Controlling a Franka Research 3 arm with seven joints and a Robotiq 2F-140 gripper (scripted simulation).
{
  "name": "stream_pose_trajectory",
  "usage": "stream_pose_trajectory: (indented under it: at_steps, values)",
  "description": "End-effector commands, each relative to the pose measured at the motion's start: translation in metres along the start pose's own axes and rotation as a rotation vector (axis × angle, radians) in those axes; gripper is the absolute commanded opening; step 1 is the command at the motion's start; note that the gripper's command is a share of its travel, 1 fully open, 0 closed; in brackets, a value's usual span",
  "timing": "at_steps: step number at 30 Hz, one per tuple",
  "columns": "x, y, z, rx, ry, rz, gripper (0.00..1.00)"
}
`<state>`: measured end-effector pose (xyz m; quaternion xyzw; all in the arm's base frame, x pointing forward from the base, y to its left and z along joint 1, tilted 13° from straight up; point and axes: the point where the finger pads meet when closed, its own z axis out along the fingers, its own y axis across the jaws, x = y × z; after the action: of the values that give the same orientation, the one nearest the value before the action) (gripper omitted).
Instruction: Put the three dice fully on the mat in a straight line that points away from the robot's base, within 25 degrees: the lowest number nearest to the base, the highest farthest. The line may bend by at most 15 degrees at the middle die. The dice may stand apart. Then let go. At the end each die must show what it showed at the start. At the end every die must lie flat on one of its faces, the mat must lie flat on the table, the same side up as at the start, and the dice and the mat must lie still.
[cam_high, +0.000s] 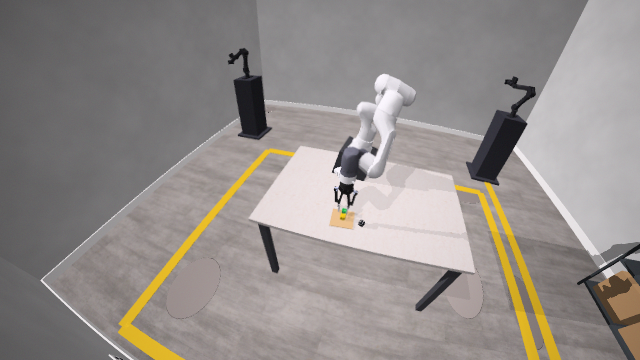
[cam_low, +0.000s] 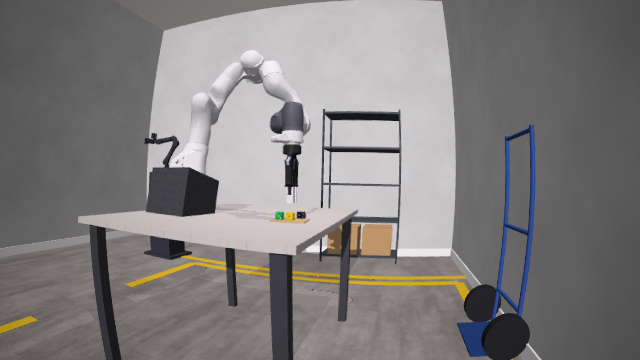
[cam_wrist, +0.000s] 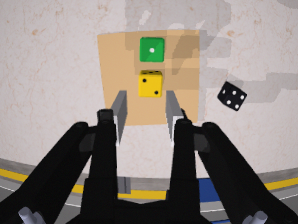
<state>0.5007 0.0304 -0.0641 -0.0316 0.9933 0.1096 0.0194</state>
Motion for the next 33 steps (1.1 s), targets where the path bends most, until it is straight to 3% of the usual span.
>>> stream_pose_trajectory:
  at_steps: [1, 9, 10, 31, 33]
  values:
    - [0.004, 0.003, -0.013, -0.006, 0.017, 0.027, 0.28]
    - [0.004, 0.003, -0.024, -0.006, 0.017, 0.027, 0.28]
    - [0.004, 0.003, -0.024, -0.006, 0.017, 0.027, 1.0]
    - [0.004, 0.003, -0.024, -0.006, 0.017, 0.027, 1.0]
    - [0.002, 0.008, -0.024, -0.006, 0.015, -0.03, 1.0]
